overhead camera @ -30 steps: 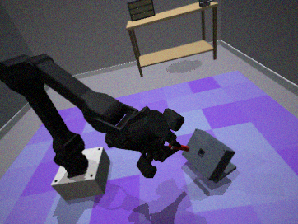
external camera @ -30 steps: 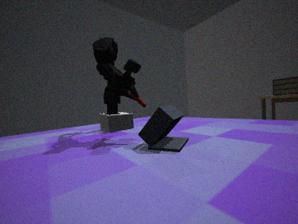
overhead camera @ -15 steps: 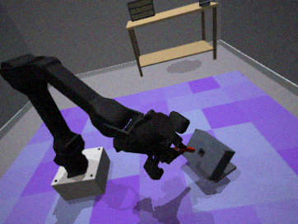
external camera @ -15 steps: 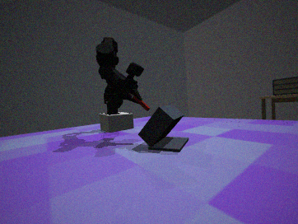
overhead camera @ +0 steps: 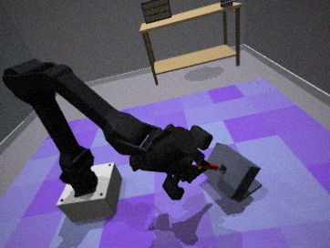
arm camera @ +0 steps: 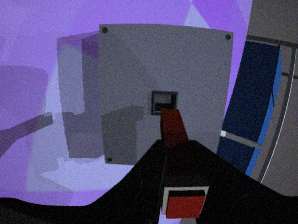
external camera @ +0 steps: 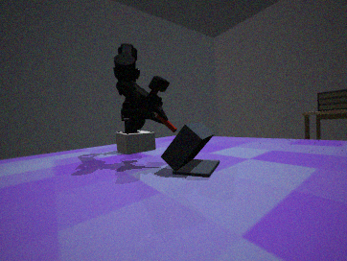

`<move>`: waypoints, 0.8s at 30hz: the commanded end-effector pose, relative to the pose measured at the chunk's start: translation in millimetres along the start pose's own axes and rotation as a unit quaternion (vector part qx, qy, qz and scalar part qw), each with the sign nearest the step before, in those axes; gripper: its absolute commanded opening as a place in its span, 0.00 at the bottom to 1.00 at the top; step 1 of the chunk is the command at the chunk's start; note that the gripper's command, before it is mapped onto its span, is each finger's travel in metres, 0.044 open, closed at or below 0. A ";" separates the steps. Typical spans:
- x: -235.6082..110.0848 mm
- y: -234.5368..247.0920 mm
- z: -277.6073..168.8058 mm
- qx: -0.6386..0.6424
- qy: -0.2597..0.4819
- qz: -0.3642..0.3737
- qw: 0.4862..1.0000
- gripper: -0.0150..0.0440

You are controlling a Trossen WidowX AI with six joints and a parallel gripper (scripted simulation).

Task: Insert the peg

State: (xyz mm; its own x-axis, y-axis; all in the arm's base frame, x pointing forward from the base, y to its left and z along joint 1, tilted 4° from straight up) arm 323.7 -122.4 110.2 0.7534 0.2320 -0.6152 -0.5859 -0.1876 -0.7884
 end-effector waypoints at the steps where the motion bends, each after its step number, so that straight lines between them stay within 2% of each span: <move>1: 3.5 1.0 -0.3 0.003 0.002 0.002 1.000 0.25; 16: 24.0 1.4 -0.2 0.003 0.002 0.001 1.000 0.25; 24: 19.6 0.5 0.4 0.000 0.000 -0.001 1.000 0.25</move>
State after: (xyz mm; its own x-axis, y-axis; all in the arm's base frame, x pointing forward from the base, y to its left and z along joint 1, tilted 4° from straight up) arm 338.7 -117.8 97.9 0.7558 0.2307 -0.6129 -0.5836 -0.1871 -0.7902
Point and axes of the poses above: the point midway between the two fingers, 35 mm back from their tips, its own x axis out along the fingers, its own y axis across the jaws, z = x × y, the point moved 3 cm from there along -x, back along the fingers, and after that the axes turned 1 degree about x, right-handed, at the moved point
